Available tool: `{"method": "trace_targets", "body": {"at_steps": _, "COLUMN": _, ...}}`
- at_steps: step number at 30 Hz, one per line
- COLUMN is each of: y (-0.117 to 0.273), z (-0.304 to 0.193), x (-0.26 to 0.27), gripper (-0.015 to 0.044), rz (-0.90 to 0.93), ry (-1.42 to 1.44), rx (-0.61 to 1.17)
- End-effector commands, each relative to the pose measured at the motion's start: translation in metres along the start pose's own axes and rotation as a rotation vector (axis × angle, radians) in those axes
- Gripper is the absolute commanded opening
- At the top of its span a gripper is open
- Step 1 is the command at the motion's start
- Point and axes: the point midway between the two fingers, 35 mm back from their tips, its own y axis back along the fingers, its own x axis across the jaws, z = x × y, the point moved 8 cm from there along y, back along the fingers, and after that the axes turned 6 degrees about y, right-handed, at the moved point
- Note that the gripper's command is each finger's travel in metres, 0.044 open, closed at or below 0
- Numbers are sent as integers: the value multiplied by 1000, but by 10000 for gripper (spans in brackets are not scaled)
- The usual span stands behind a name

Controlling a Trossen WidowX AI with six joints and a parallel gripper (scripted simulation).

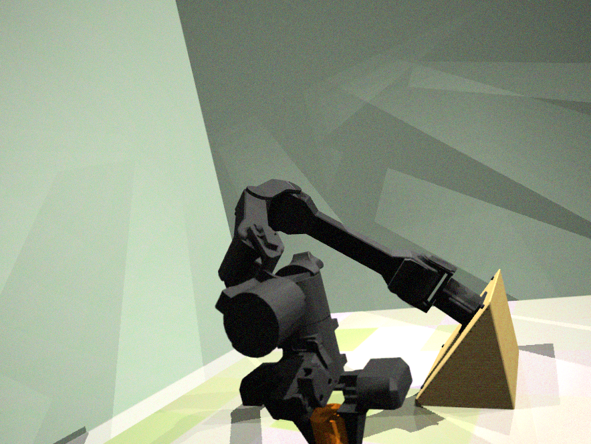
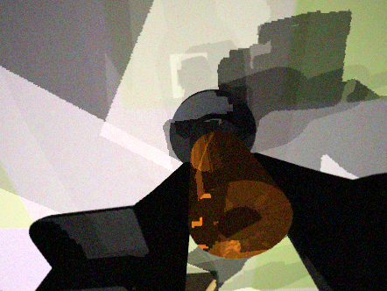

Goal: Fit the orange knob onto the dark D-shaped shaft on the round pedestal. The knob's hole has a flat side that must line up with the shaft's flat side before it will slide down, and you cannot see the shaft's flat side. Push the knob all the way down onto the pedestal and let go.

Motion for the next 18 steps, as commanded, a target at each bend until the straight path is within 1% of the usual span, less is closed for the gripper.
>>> {"method": "trace_targets", "body": {"at_steps": 1, "y": 2, "z": -1, "x": 2, "gripper": 0, "rz": -3, "ry": 88, "rx": -5}}
{"method": "trace_targets", "body": {"at_steps": 18, "y": 1, "z": 3, "x": -1, "gripper": 0, "rz": -4, "ry": 88, "rx": -5}}
